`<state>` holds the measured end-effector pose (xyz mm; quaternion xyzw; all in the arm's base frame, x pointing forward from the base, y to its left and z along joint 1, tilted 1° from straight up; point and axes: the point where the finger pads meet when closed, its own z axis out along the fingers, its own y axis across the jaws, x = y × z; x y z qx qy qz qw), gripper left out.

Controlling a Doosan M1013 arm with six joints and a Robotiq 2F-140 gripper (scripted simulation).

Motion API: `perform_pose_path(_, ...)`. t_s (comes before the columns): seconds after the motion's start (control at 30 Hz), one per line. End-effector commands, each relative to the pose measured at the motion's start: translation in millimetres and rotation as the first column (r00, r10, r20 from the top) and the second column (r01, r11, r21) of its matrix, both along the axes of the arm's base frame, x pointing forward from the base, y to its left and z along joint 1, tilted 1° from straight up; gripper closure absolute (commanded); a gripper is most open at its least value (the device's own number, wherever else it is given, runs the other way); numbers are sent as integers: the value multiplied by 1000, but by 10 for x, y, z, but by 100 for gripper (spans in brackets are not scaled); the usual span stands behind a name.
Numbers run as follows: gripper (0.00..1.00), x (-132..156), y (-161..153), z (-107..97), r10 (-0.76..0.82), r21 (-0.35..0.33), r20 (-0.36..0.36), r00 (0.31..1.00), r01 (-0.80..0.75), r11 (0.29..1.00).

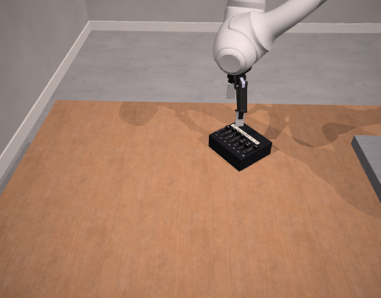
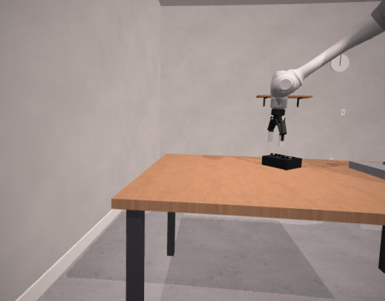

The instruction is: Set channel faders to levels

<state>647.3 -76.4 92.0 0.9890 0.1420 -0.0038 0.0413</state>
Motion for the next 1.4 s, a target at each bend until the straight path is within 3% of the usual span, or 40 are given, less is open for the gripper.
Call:
perform_pose_path(0.0, 0, 11, -25, -24, 273, 38, -12, 962, -272, 961)
perform_pose_path(0.17, 0, 14, -34, -33, 510, 72, -14, 860, -508, 858)
perform_pose_path(0.2, 100, 14, -34, -33, 510, 72, -14, 860, -508, 858)
perform_pose_path(1.37, 100, 14, -34, -33, 510, 72, -14, 860, -508, 858)
